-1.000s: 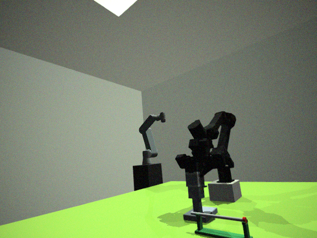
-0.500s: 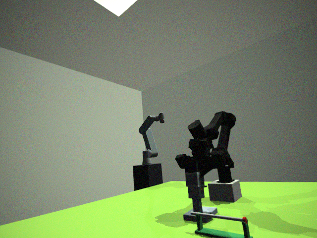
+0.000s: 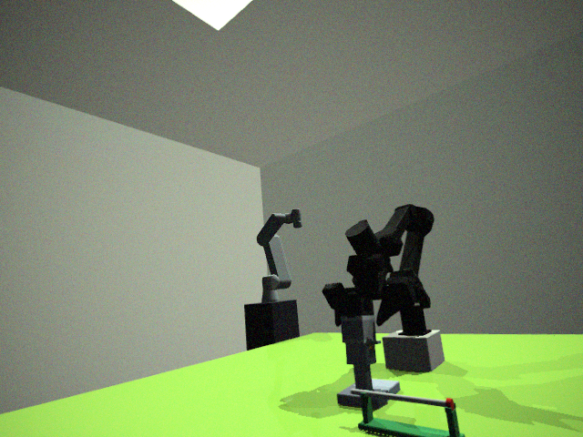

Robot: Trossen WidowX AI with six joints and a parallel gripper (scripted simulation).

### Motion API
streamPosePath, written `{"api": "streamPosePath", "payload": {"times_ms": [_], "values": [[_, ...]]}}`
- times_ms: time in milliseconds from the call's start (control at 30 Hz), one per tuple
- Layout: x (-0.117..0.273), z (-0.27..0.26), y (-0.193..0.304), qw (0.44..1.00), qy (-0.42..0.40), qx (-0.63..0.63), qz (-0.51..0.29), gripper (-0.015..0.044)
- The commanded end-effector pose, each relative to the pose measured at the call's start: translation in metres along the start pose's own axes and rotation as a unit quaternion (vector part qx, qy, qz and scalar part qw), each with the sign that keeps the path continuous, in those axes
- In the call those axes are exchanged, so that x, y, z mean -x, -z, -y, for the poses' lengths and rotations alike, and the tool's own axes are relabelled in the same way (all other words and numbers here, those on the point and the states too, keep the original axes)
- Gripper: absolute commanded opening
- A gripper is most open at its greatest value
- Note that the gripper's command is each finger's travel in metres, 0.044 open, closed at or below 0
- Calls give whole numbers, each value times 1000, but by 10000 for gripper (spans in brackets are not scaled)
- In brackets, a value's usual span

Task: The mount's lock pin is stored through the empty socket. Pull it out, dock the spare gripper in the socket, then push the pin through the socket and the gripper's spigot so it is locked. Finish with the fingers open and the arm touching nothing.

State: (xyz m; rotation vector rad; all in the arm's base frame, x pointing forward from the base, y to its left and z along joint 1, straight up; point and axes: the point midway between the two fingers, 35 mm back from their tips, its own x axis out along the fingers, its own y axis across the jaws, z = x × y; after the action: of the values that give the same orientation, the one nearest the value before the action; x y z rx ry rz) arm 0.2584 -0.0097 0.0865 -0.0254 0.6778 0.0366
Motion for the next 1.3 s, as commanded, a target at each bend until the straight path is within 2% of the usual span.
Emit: {"api": "streamPosePath", "payload": {"times_ms": [0,1267], "values": [[1,0,-1,1000,0,0,0,440],[62,0,-53,1000,0,-2,-16,440]]}}
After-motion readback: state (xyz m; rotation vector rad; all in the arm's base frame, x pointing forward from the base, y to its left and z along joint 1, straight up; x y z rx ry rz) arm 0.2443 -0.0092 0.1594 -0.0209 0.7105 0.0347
